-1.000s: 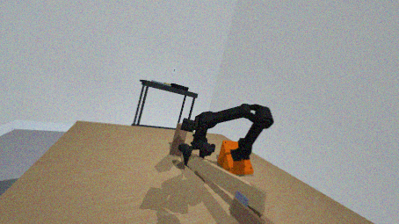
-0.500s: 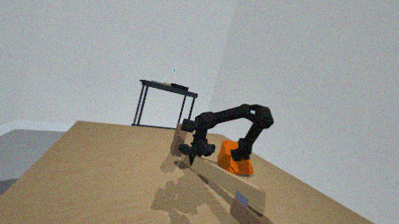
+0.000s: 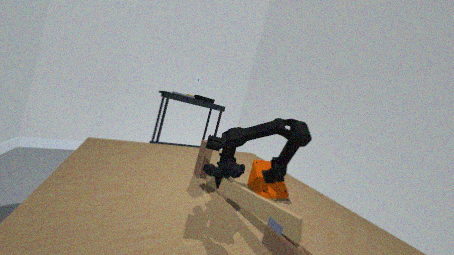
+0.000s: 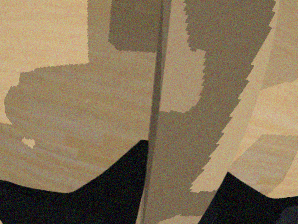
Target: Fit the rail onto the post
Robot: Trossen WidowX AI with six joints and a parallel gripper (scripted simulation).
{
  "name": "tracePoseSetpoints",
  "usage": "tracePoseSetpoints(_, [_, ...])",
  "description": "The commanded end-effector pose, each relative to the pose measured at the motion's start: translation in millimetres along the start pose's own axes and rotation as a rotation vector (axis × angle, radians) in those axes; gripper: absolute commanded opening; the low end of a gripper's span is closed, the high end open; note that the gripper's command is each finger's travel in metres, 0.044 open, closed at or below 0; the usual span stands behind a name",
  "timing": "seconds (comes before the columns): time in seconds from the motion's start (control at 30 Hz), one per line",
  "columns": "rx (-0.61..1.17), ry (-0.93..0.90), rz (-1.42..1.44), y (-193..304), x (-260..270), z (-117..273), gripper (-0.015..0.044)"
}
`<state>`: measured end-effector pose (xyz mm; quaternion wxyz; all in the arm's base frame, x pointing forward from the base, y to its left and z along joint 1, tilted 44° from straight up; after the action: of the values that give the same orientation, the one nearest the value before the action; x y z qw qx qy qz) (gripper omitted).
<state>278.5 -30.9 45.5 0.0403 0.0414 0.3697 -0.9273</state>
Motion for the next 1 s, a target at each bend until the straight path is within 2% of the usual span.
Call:
tracePoseSetpoints(0.0, [-0.003,0.001,-0.003,0,0,0,0.0000])
tracePoseSetpoints(0.97, [-0.003,0.001,-0.003,0,-3,14,0.0000])
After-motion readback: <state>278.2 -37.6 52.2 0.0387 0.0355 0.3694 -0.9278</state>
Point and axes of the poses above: the point midway between the two fingers, 35 mm back from their tips, its own z axis back along the fingers, its own x axis across the jaws, y = z × x, the point moved 6 cm from there along z, back along the fingers, and after that the axes turned 7 degrees about -z, right-handed, at the moved point
